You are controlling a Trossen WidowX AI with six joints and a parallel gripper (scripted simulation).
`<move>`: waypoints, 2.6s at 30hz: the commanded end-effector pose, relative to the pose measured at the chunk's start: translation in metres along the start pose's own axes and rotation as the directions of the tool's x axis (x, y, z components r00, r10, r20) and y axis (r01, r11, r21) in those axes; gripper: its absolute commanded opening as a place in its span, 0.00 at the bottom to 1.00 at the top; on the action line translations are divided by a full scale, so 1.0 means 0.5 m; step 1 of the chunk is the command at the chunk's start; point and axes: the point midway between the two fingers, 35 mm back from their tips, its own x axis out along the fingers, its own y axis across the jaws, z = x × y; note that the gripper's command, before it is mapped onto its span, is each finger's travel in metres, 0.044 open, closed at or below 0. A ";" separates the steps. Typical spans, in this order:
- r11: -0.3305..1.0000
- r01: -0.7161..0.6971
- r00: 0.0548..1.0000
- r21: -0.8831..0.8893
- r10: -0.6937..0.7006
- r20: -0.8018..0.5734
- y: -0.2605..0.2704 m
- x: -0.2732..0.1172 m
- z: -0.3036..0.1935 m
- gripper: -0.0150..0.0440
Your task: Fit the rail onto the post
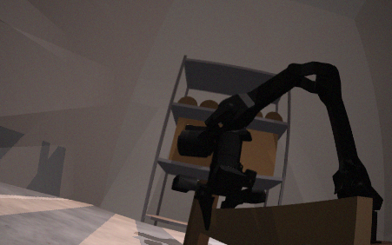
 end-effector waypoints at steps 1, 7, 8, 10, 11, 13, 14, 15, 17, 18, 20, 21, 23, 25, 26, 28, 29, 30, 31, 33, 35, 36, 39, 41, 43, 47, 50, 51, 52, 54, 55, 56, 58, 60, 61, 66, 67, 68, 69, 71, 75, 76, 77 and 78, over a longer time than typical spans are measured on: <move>1.000 0.009 1.000 -0.002 -0.009 -0.013 -0.004 -0.007 -0.008 0.25; 1.000 0.009 1.000 -0.002 -0.009 -0.013 -0.004 -0.007 -0.009 0.25; 1.000 0.009 1.000 -0.002 -0.009 -0.013 -0.004 -0.007 -0.009 0.25; 1.000 0.009 1.000 -0.002 -0.009 -0.013 -0.004 -0.006 -0.010 0.25; 1.000 0.009 1.000 -0.002 -0.009 -0.013 -0.004 -0.006 -0.010 0.25; 1.000 0.009 1.000 -0.002 -0.009 -0.013 -0.004 -0.006 -0.010 0.25; 1.000 0.009 1.000 -0.002 -0.009 -0.013 -0.004 -0.006 -0.011 0.25; 1.000 0.009 1.000 -0.002 -0.009 -0.013 -0.004 -0.006 -0.011 0.25; 1.000 0.009 1.000 -0.002 -0.009 -0.013 -0.004 -0.006 -0.012 0.25; 1.000 0.009 1.000 -0.002 -0.009 -0.013 -0.004 -0.006 -0.012 0.25; 1.000 0.009 1.000 -0.002 -0.009 -0.013 -0.004 -0.006 -0.013 0.25; 1.000 0.009 1.000 -0.002 -0.009 -0.013 -0.004 -0.006 -0.013 0.25; 1.000 0.009 1.000 -0.002 -0.009 -0.013 -0.004 -0.006 -0.014 0.25; 1.000 0.009 1.000 -0.002 -0.009 -0.013 -0.004 -0.006 -0.014 0.25; 1.000 0.009 1.000 -0.002 -0.009 -0.013 -0.004 -0.006 -0.015 0.25; 1.000 0.009 1.000 -0.002 -0.009 -0.013 -0.004 -0.006 -0.015 0.25; 1.000 0.009 1.000 -0.002 -0.009 -0.013 -0.004 -0.006 -0.016 0.25; 1.000 0.009 1.000 -0.002 -0.009 -0.013 -0.004 -0.006 -0.016 0.25; 1.000 0.009 1.000 -0.002 -0.009 -0.014 -0.004 -0.006 -0.017 0.25; 1.000 0.009 1.000 -0.002 -0.009 -0.014 -0.004 -0.005 -0.018 0.25; 1.000 0.009 1.000 -0.002 -0.009 -0.014 -0.004 -0.005 -0.019 0.25; 1.000 0.009 1.000 -0.002 -0.009 -0.014 -0.004 -0.005 -0.019 0.25; 1.000 0.009 1.000 -0.002 -0.009 -0.014 -0.004 -0.005 -0.021 0.25; 1.000 0.009 1.000 -0.002 -0.009 -0.014 -0.004 -0.005 -0.022 0.25; 1.000 0.009 1.000 -0.002 -0.009 -0.014 -0.004 -0.005 -0.023 0.25; 1.000 0.009 1.000 -0.002 -0.009 -0.014 -0.004 -0.005 -0.025 0.25; 1.000 0.009 1.000 -0.002 -0.009 -0.014 -0.004 -0.005 -0.026 0.25; 1.000 0.009 1.000 -0.002 -0.009 -0.014 -0.004 -0.005 -0.026 0.25; 1.000 0.009 1.000 -0.002 -0.009 -0.014 -0.004 -0.005 -0.027 0.25; 1.000 0.000 1.000 0.002 0.000 -0.004 0.001 0.001 -0.020 0.30; 1.000 0.000 1.000 0.002 0.000 -0.004 0.001 0.001 -0.020 0.34; 1.000 0.000 1.000 0.002 0.000 -0.004 0.001 0.001 -0.020 0.39; 1.000 0.000 1.000 0.002 0.000 -0.004 0.001 0.001 -0.020 0.48; 1.000 0.000 1.000 0.002 0.000 -0.004 0.001 0.001 -0.020 0.57; 1.000 0.000 1.000 0.002 0.000 -0.004 0.001 0.001 -0.020 0.61; 1.000 0.000 1.000 0.002 0.000 -0.004 0.001 0.001 -0.020 0.83; 1.000 0.000 1.000 0.002 0.000 -0.004 0.001 0.001 -0.020 0.88; 1.000 0.000 1.000 0.002 0.000 -0.004 0.001 0.001 -0.020 0.92; 1.000 0.000 1.000 0.002 0.000 -0.004 0.001 0.001 -0.020 0.97; 1.000 0.000 1.000 0.002 0.000 -0.004 0.001 0.001 -0.020 1.00; 1.000 0.000 1.000 0.002 0.000 -0.004 0.001 0.001 -0.020 1.00; 1.000 0.000 1.000 0.002 0.000 -0.004 0.001 0.001 -0.020 1.00; 1.000 0.001 1.000 0.002 -0.001 -0.004 0.000 -0.003 -0.017 1.00; 1.000 0.002 1.000 0.001 -0.002 -0.006 0.000 -0.013 -0.007 1.00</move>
